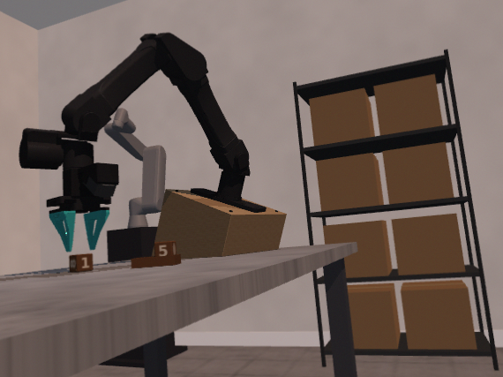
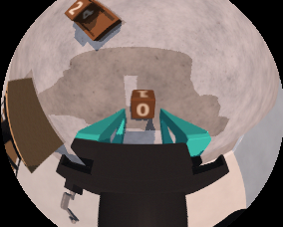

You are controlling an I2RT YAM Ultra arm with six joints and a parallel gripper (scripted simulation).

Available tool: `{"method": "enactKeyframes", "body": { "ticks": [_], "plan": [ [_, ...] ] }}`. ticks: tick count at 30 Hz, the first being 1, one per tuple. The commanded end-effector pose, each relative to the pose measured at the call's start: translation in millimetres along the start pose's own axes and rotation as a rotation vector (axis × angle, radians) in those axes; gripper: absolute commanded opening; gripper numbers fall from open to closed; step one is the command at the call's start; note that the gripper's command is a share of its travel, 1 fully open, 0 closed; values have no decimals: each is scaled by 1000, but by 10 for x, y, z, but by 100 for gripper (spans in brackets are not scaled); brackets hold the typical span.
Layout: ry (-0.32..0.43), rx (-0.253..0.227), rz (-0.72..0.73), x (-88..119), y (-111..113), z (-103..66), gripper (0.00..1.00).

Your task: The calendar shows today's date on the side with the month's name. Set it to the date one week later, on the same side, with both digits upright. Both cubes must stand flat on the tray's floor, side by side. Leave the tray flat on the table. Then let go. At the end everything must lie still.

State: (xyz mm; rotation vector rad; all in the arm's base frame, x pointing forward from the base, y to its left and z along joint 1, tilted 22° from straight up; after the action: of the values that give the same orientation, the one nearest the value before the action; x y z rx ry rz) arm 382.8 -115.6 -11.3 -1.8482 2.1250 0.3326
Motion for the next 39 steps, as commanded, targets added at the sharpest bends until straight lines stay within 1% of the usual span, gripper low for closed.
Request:
{"method": "enactKeyframes", "body": {
  "ticks": [1,6,17,25,39],
  "plan": [
    [-1,15,-1,3,-22,-37,47],
    [-1,15,-1,3,-22,9,47],
    [-1,15,-1,3,-24,197,47],
    [-1,15,-1,3,-25,242,47],
    [-1,15,-1,3,-25,245,47]
  ]
}}
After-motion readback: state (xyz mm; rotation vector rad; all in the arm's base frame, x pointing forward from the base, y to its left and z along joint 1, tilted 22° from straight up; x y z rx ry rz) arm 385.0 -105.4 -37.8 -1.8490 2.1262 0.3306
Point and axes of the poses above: the point where the finger pads meet when closed, its own z axis out along the fingers, its own y axis across the jaws, x = y × z, the point moved 9 cm from there along -z, back along the fingers, and after that the axes turned 8 degrees about -z, right-handed, at the moved point
